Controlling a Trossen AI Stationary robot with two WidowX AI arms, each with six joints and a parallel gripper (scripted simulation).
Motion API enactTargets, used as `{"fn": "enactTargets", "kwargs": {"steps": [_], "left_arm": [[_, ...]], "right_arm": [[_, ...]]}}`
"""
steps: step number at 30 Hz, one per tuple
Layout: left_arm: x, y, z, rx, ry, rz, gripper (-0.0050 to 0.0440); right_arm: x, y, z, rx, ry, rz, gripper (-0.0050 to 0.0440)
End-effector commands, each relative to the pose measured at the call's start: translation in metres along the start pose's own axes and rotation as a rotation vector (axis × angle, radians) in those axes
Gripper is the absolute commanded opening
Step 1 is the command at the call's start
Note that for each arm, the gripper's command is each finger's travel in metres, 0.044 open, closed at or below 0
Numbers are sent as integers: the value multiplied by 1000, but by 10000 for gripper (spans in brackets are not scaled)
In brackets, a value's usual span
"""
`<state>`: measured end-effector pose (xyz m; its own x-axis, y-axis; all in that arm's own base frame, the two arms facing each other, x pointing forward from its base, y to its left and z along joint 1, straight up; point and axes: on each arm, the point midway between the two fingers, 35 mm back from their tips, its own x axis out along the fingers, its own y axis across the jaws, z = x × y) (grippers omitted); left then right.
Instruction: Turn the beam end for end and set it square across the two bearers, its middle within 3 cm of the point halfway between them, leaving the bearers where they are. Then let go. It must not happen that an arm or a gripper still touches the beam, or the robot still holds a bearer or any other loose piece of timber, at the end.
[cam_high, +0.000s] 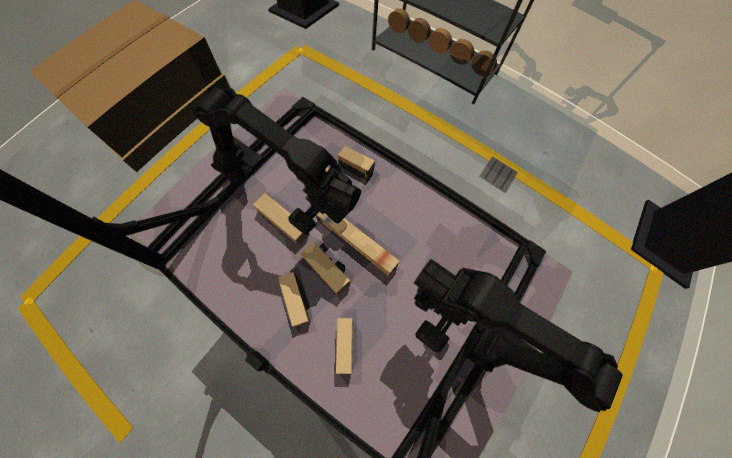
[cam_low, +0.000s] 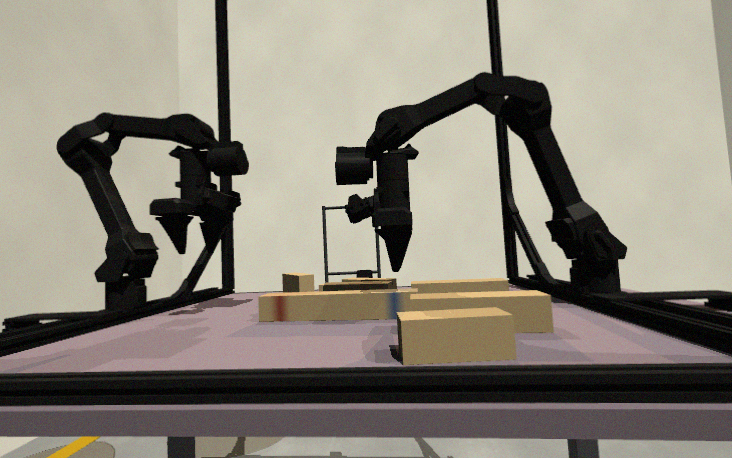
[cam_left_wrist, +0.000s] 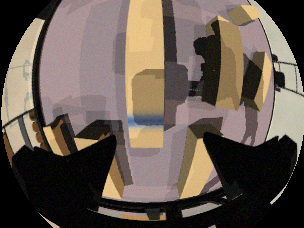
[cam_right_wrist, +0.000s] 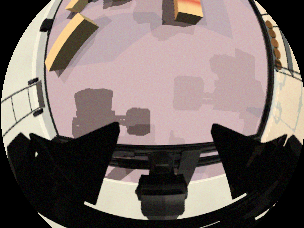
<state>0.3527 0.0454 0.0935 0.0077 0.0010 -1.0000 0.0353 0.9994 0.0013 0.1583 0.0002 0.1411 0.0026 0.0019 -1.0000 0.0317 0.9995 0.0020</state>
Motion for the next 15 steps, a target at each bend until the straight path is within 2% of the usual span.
{"fn": "enactTargets", "kwargs": {"steps": [1, 15], "left_arm": [[4, 2, 7, 3, 8, -1, 440], [10, 8, 30, 3, 7, -1, 440]], "right_arm": [[0, 0, -1, 7, 3, -2, 440], [0, 0, -1, 7, 3, -2, 440]]}}
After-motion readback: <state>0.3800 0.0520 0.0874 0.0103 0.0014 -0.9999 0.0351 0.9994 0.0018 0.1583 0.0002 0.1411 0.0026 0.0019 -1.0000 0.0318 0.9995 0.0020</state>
